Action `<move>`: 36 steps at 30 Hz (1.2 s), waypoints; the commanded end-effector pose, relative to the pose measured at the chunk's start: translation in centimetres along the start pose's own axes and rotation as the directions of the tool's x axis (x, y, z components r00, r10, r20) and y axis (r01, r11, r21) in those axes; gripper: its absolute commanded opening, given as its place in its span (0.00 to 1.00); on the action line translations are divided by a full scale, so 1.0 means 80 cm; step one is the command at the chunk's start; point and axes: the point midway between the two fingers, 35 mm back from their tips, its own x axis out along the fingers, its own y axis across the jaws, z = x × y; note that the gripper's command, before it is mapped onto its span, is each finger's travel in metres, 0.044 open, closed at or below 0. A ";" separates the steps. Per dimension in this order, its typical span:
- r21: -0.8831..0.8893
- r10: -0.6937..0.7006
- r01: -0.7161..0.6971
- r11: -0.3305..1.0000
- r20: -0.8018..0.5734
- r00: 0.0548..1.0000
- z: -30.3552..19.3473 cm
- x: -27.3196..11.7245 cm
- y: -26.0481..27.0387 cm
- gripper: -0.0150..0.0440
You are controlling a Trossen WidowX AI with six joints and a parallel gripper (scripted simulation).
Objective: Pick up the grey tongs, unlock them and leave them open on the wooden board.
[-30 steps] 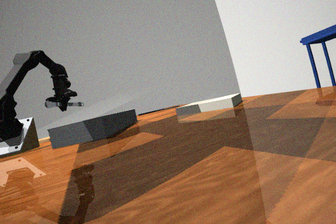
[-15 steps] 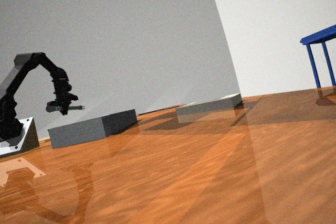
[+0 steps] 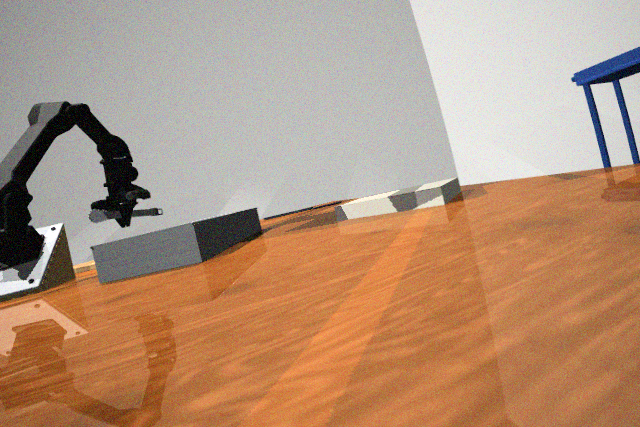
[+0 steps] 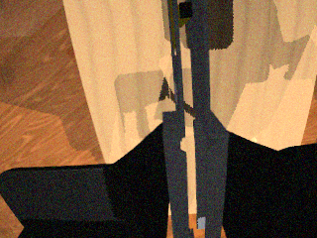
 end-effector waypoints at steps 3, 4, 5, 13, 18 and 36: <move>-0.003 -0.004 0.004 1.000 0.003 1.000 0.000 0.012 -0.001 0.00; -0.003 -0.004 0.004 1.000 0.003 1.000 0.000 0.014 -0.001 0.00; -0.003 -0.004 0.004 1.000 0.003 1.000 0.000 0.016 -0.001 0.00; -0.003 -0.004 0.004 1.000 0.003 1.000 -0.001 0.032 -0.001 0.00; -0.003 -0.004 0.004 1.000 0.003 1.000 -0.003 0.043 -0.002 0.00; 0.000 -0.001 0.001 1.000 -0.003 1.000 -0.007 0.061 -0.002 0.18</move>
